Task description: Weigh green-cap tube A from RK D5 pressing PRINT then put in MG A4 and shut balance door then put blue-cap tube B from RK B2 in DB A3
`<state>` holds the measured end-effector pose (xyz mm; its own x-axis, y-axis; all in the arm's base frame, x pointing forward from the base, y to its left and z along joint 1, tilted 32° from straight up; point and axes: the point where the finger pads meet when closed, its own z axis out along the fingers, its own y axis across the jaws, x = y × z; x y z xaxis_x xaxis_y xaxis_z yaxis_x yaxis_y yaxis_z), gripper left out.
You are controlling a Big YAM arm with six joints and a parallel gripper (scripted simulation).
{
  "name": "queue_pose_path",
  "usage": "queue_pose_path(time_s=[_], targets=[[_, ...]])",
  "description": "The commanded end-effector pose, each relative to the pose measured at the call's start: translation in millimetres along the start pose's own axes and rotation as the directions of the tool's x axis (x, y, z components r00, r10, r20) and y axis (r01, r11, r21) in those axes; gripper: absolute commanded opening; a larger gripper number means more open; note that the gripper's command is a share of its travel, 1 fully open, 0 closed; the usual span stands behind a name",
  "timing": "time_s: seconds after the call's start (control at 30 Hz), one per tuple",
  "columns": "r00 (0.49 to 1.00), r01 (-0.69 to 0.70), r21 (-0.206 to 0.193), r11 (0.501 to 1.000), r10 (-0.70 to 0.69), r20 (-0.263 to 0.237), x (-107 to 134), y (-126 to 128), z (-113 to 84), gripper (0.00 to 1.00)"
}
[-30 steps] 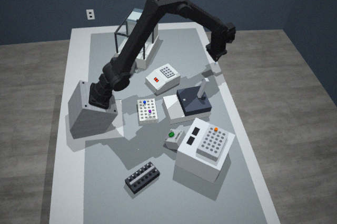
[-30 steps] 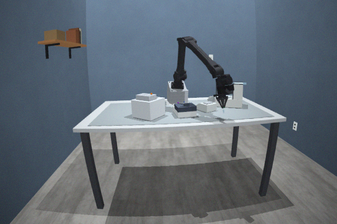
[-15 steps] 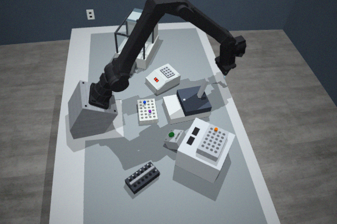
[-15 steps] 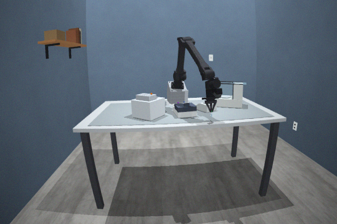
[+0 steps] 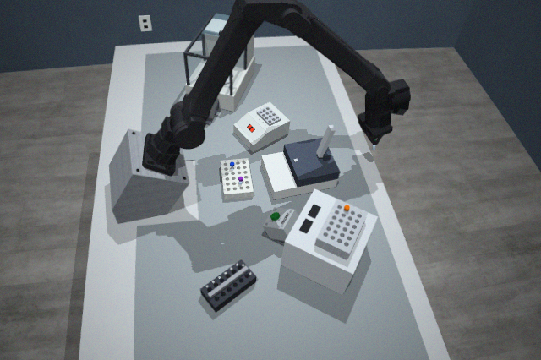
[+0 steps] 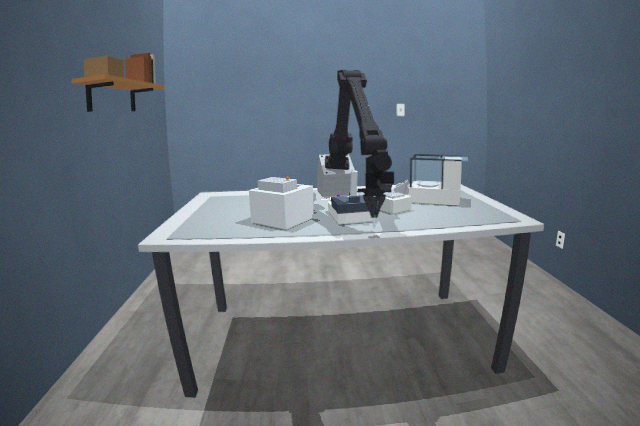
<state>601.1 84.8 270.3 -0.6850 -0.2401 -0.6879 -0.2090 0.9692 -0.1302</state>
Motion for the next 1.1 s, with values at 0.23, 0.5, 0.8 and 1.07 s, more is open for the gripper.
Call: queue_pose_path(time_s=[0.23, 0.5, 0.8, 1.07], targets=[[0.997, -0.076, 0.09, 0.993, 0.073, 0.039, 3.7, -76.5, -11.7, 0.09], [0.989, -0.142, 0.148, 0.979, 0.136, 0.051, 20.0, -136.1, -17.6, 0.09], [0.987, -0.159, 0.185, 0.97, 0.152, 0.055, 28.7, -192.4, -21.6, 0.09], [0.98, -0.196, 0.23, 0.953, 0.185, 0.071, 53.4, -255.1, -34.4, 0.09]])
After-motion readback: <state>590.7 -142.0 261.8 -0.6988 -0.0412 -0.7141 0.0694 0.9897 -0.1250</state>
